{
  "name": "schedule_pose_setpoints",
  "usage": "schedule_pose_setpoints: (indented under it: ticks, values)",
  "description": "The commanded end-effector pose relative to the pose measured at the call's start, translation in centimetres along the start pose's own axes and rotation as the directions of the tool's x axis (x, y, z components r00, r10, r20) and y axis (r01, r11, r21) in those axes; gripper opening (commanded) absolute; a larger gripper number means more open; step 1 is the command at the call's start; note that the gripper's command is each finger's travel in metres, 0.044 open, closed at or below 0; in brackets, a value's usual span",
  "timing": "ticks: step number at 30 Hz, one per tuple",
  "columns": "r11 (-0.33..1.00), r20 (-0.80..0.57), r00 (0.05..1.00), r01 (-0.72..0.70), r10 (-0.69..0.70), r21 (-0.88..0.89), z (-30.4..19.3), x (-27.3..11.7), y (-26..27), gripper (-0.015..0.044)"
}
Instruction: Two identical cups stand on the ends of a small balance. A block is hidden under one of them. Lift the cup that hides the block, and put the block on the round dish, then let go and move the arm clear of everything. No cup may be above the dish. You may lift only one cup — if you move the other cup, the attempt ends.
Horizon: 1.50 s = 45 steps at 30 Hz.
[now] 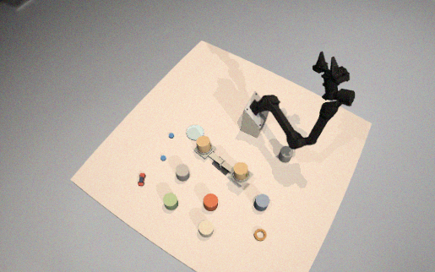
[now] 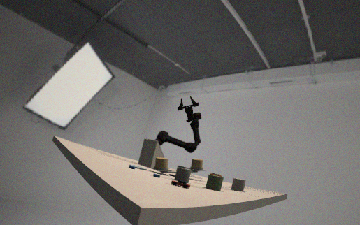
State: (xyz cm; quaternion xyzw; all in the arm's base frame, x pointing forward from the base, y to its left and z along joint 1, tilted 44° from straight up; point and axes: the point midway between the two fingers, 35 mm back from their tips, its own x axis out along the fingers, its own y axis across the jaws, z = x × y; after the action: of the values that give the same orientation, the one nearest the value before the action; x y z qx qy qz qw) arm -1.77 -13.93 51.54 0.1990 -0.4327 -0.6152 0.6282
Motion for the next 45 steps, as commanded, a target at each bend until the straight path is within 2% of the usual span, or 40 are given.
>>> schedule_pose_setpoints:
  ticks: [1,2,12,22,32,45]
  values:
    - [1.0,-0.005,1.0,0.001,-0.001,0.0,-0.1,0.1,-0.1,0.0426]
    - [1.0,-0.019,1.0,0.003,-0.003,-0.001,-0.3,0.3,-0.4,0.044]
    - [0.999,-0.304,0.952,0.021,-0.028,-0.027,-5.8,3.3,-4.9,0.044]
    - [0.999,-0.555,0.832,-0.01,-0.008,-0.03,-12.5,4.2,-7.8,0.044]
    - [0.994,-0.779,0.627,-0.091,0.009,-0.061,-20.1,3.1,-10.2,0.044]
    - [0.964,-0.965,0.26,-0.261,0.028,-0.042,-29.7,-2.0,-12.9,0.044]
